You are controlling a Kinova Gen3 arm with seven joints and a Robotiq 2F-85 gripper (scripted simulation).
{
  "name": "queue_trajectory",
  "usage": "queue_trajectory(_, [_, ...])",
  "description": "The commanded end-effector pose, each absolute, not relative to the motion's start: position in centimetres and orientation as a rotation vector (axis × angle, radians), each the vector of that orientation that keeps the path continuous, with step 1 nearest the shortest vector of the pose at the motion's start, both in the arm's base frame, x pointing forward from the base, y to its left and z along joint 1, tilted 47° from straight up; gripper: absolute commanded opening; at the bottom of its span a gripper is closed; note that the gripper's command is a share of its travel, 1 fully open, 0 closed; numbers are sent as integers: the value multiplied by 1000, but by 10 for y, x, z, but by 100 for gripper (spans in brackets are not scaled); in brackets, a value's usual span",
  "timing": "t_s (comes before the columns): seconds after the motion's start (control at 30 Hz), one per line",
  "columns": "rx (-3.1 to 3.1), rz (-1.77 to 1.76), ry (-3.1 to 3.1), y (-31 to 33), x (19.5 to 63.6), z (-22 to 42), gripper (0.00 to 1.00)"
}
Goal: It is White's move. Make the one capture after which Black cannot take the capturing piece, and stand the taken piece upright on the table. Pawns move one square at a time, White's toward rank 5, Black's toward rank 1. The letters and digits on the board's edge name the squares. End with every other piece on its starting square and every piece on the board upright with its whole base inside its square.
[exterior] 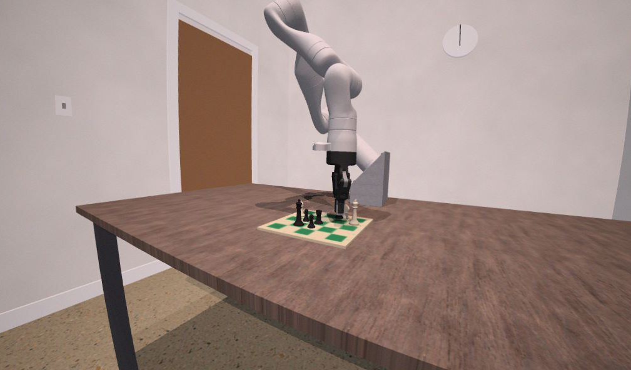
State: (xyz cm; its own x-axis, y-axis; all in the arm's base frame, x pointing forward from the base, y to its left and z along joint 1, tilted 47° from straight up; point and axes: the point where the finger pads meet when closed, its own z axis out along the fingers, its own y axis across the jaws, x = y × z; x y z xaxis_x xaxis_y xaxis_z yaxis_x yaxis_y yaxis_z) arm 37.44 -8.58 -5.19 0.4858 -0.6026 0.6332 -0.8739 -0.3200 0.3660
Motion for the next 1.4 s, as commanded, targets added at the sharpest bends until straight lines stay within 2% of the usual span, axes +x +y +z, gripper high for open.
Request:
queue_trajectory(0.0, [2051,513,-1216,-79,377,-46,0])
queue_trajectory(0.47, [2051,513,-1216,-21,378,8,0])
queue_trajectory(1.1, [2054,511,-1211,-18,382,11,0])
queue_trajectory(1.23, [2067,505,-1185,-15,404,8,0])
queue_trajectory(1.37, [2090,490,-1138,-13,444,6,0])
